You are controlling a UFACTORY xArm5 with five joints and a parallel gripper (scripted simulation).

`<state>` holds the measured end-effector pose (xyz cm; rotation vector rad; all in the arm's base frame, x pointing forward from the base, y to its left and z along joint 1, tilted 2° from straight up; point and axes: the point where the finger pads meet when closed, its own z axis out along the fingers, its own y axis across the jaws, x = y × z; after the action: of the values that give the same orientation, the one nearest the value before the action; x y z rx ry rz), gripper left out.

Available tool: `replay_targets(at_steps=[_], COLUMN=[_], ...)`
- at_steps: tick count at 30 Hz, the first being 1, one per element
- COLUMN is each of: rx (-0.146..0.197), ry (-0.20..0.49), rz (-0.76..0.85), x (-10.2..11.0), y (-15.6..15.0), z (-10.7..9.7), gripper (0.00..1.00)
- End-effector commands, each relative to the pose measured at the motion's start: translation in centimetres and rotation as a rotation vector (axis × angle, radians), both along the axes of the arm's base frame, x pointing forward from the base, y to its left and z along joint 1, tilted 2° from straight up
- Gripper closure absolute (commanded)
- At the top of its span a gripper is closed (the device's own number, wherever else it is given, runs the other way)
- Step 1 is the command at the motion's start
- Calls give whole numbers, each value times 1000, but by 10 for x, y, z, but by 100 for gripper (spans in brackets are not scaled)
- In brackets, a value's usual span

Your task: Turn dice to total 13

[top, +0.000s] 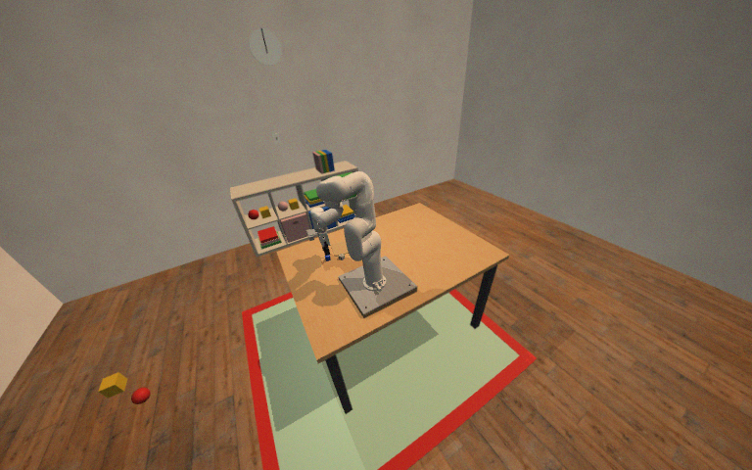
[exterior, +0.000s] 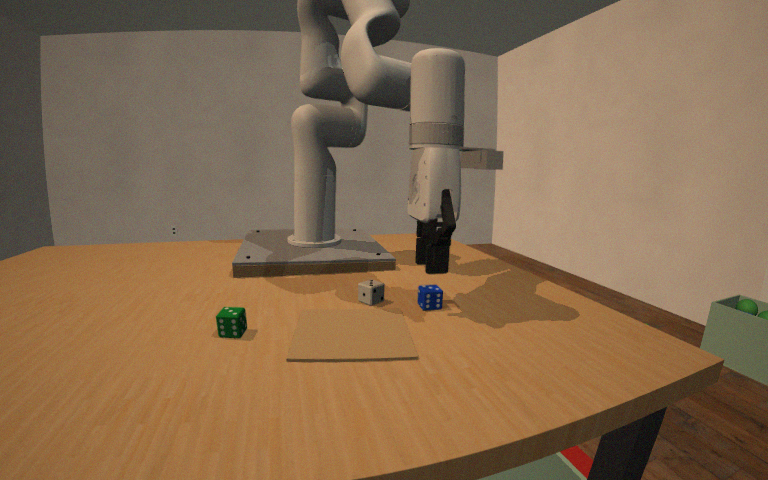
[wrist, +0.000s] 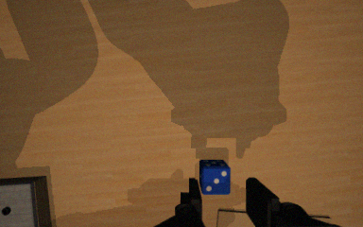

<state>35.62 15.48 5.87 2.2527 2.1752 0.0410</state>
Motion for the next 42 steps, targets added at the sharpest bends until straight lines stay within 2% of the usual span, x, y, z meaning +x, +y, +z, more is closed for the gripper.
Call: replay_targets(at_steps=[1, 18, 42], rx=[1, 1, 1], ry=[-3, -3, -3], rz=[0, 0, 0], x=[2, 2, 2], y=[1, 1, 1], z=[-5, -20, -21], gripper=[53, 53, 53])
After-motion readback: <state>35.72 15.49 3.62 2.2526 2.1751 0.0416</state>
